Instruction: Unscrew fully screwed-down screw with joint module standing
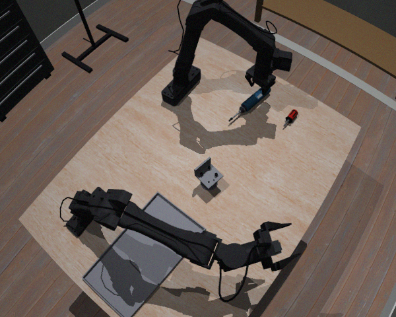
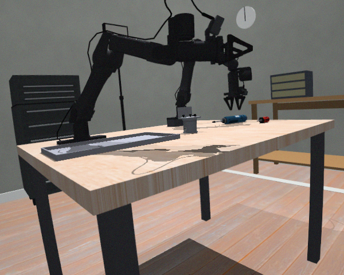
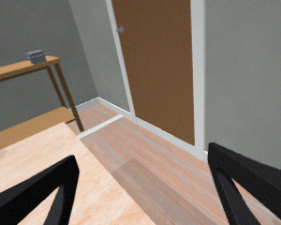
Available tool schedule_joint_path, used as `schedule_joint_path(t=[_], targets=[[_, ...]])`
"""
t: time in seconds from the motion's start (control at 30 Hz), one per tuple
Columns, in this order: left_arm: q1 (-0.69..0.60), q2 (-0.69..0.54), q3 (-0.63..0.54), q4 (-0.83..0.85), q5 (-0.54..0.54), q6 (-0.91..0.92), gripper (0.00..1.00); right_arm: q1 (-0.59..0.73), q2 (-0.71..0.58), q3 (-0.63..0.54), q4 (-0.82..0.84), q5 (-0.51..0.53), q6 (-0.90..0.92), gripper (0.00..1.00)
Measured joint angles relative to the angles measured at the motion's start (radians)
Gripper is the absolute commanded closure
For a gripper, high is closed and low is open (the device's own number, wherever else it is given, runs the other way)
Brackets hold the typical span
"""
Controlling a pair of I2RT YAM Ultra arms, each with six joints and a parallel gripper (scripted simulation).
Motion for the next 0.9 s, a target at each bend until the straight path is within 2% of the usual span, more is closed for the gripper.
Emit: schedule_joint_path(t=[0.3,0.9], targets=[[-0.002,-0.002,0.000,-0.003,0.006,0.019,0.35,0.000,0.000,0.000,0.000,0.000,0.000,0.14],[-0.045,-0.065,0.007,-0.039,0.090,0.257,0.35,0.000,0.000,0.000,0.000,0.000,0.000,0.14]])
